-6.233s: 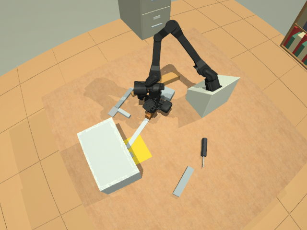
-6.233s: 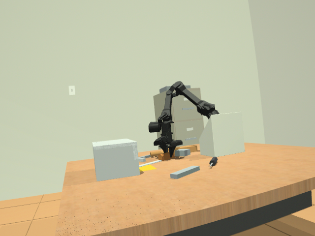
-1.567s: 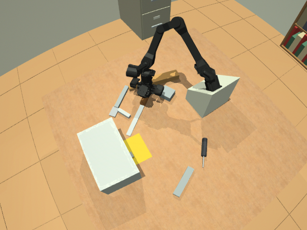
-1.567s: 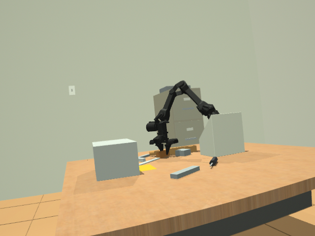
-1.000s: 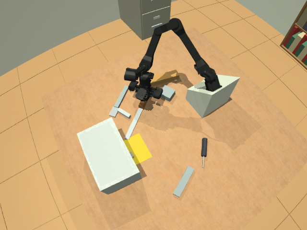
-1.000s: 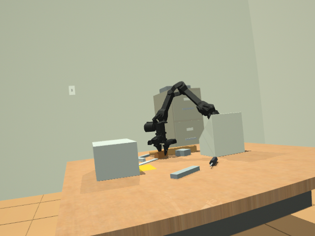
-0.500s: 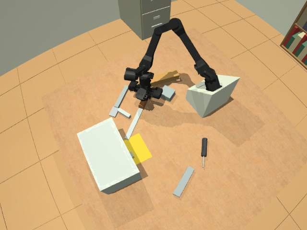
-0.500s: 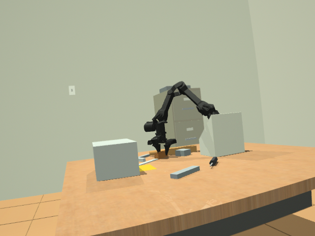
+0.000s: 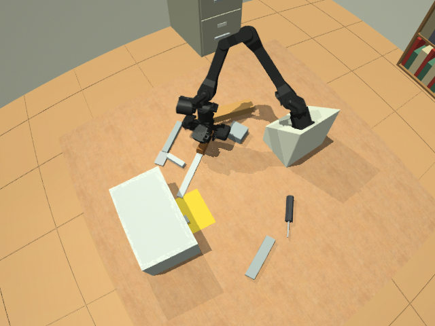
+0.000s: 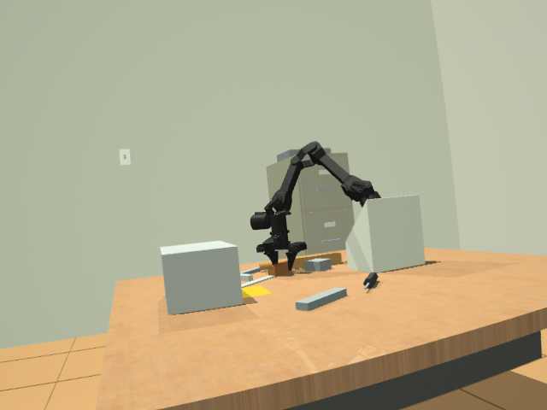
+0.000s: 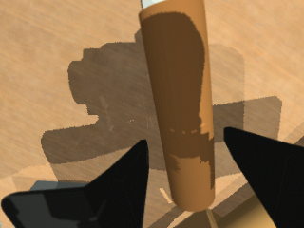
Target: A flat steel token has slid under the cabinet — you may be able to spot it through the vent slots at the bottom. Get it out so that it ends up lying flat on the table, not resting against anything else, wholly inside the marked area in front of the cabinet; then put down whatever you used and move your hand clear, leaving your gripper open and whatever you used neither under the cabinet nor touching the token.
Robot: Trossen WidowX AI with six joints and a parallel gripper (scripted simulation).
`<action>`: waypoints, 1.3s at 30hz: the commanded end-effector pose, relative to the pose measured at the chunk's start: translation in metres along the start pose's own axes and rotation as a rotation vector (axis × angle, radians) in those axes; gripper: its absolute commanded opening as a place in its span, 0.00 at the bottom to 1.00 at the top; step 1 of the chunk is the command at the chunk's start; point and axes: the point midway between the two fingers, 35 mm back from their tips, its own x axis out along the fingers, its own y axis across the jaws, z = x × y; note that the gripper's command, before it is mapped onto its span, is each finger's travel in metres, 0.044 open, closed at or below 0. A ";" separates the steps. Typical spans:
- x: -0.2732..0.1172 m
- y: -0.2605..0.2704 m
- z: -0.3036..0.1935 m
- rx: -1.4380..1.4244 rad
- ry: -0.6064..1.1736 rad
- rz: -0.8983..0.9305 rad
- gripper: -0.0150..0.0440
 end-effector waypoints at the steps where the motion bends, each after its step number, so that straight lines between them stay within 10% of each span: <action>1: 0.000 0.000 0.000 0.000 0.000 0.000 0.67; 16: 0.000 0.000 0.000 0.000 0.000 0.000 0.26; 39: 0.000 0.000 0.034 0.006 -0.003 0.003 0.25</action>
